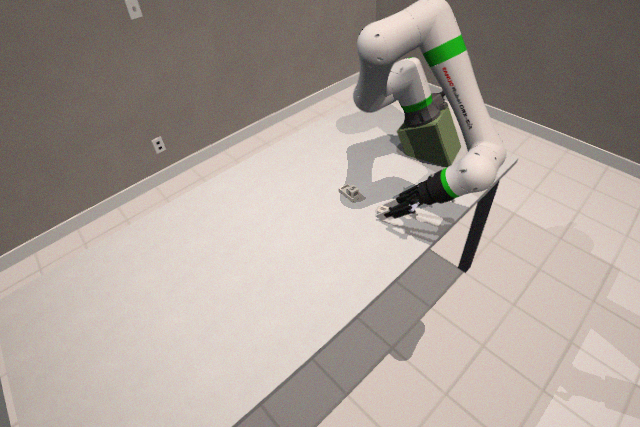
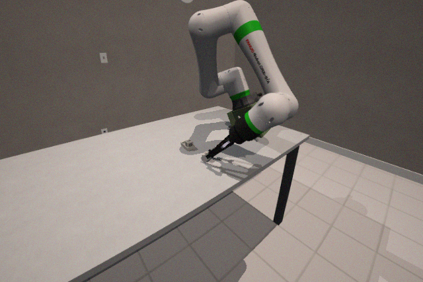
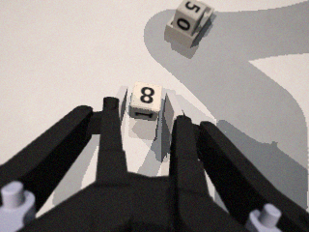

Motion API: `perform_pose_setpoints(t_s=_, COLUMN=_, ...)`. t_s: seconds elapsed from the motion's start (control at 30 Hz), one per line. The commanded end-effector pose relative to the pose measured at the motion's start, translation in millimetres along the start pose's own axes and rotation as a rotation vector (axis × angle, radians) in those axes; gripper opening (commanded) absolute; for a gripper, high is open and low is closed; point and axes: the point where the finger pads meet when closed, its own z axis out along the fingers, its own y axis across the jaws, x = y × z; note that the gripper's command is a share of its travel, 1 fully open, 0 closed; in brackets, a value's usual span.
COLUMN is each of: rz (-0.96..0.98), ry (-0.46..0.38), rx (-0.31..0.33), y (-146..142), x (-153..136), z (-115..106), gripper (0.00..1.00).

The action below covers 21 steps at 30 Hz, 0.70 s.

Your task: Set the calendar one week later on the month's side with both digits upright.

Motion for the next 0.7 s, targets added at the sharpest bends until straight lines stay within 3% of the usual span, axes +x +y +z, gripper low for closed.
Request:
perform_pose_setpoints(t_s=0.0, rz=0.000, ry=0.000, rx=0.000, y=-0.1, x=0.0, z=-0.1, gripper=0.29)
perform_pose_setpoints(t_s=0.4, rz=0.000, ry=0.000, rx=0.000, y=-0.1, x=0.0, z=-0.1, gripper=0.29)
perform_pose_setpoints(t_s=0.43, rz=0.000, ry=0.000, rx=0.000, y=-0.1, x=0.0, z=-0.1, gripper=0.17)
perform_pose_setpoints(t_s=0.67, rz=0.000, ry=0.000, rx=0.000, y=-0.1, x=0.0, z=-0.1, gripper=0.17)
